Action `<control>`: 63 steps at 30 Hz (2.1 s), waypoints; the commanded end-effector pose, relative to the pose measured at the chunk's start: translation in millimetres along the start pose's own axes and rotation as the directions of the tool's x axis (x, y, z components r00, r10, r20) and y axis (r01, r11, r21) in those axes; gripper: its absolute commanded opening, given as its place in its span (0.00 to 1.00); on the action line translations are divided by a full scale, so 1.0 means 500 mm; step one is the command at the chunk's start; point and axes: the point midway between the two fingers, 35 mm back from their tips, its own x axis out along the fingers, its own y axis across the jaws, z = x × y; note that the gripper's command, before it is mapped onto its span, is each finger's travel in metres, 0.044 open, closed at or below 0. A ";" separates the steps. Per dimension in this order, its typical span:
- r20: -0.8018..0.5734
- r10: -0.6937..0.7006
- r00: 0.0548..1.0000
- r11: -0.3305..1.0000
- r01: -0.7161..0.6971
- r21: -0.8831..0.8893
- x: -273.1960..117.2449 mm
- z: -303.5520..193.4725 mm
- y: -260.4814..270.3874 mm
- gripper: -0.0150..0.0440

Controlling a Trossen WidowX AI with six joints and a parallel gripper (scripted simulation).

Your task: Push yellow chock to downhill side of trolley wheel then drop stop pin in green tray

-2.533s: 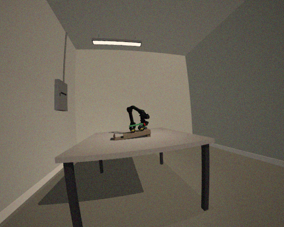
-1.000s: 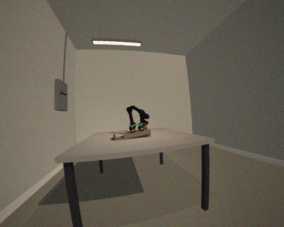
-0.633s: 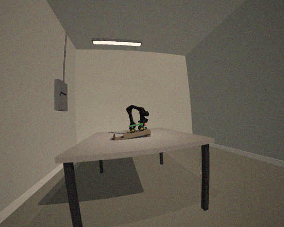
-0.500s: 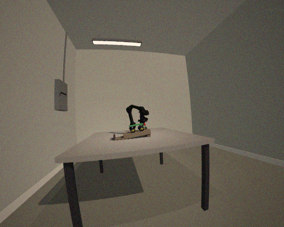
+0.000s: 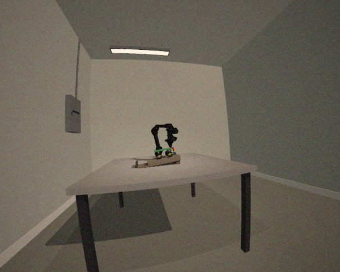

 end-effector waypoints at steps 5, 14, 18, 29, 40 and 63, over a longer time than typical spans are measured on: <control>0.004 -0.003 1.000 1.000 0.003 0.002 -0.040 0.005 -0.005 0.25; 0.004 -0.003 1.000 0.994 0.002 0.113 -0.040 0.005 -0.005 0.25; 0.004 -0.002 1.000 0.969 0.001 0.245 -0.040 0.005 -0.005 0.25; 0.005 -0.002 1.000 0.814 -0.001 0.581 -0.040 0.005 -0.005 0.25; 0.005 -0.002 1.000 0.546 -0.003 0.838 -0.040 0.005 -0.005 0.25; 0.005 -0.003 1.000 -0.203 -0.006 0.979 -0.040 0.005 -0.005 0.25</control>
